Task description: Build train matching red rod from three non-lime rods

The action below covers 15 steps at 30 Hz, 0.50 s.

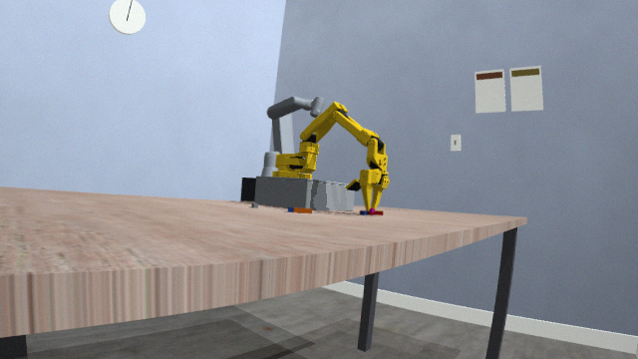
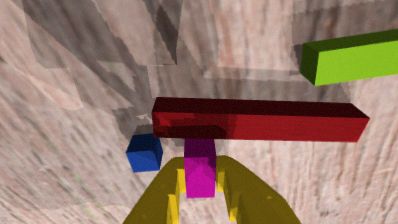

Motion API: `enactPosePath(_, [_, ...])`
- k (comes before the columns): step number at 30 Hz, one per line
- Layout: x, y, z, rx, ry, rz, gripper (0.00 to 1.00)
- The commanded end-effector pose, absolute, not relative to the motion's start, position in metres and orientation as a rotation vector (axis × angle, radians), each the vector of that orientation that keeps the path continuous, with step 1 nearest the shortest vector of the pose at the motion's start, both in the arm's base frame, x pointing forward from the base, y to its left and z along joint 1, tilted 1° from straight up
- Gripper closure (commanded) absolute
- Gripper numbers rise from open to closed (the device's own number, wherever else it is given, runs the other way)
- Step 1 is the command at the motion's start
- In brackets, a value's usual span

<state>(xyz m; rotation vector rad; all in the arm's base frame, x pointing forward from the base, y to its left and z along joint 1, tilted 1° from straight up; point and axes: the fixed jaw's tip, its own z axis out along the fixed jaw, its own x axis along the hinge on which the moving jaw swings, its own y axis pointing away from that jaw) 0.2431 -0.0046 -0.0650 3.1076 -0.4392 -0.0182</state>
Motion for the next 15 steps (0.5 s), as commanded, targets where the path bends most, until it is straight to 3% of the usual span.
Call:
enactPosePath(1, [0.246,-0.001,-0.056,3.112,-0.432,0.001,1.00])
enactPosePath(15, [0.246,0.000,-0.039,3.112,-0.432,0.001,1.00])
